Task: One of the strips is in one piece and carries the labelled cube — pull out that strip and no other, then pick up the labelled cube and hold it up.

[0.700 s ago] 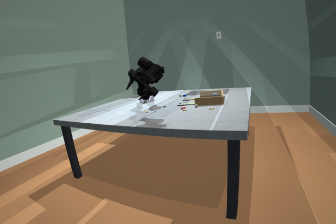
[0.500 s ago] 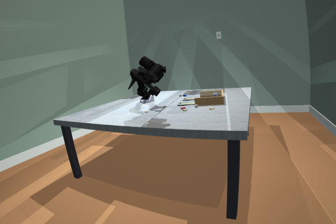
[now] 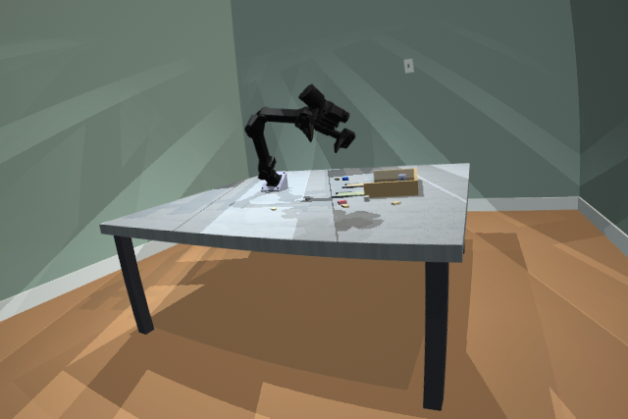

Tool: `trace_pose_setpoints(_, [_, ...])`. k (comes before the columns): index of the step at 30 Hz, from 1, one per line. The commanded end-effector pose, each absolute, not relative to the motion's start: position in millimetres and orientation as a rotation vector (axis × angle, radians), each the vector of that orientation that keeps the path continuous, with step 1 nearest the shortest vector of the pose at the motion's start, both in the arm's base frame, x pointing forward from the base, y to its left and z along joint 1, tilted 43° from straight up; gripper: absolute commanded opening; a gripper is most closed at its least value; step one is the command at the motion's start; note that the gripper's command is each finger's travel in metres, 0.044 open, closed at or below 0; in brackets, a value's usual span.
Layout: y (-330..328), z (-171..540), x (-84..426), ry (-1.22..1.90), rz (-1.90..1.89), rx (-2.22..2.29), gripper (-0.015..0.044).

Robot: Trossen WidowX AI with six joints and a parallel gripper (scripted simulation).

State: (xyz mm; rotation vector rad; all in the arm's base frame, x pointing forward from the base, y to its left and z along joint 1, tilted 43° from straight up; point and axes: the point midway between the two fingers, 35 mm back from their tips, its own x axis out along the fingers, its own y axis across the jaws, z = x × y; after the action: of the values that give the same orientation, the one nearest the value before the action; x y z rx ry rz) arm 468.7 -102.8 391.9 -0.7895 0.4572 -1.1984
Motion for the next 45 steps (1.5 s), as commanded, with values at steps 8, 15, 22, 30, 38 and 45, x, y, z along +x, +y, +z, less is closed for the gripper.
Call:
trace_pose_setpoints(8, [55, 278, 440, 0.393, -0.651, -0.783, 0.04])
trace_pose_setpoints(15, [121, 194, 373, 0.453, -0.348, -0.752, 0.04])
trace_pose_setpoints(22, [141, 134, 308, 0.536, -0.17, -0.736, 0.04])
trace_pose_setpoints(30, [141, 134, 308, 0.536, -0.17, -0.736, 0.04])
trace_pose_setpoints(38, [148, 96, 342, 0.825, -0.184, -0.8, 0.019])
trace_pose_setpoints(45, [139, 50, 360, 1.17, -0.255, -0.808, 0.0006])
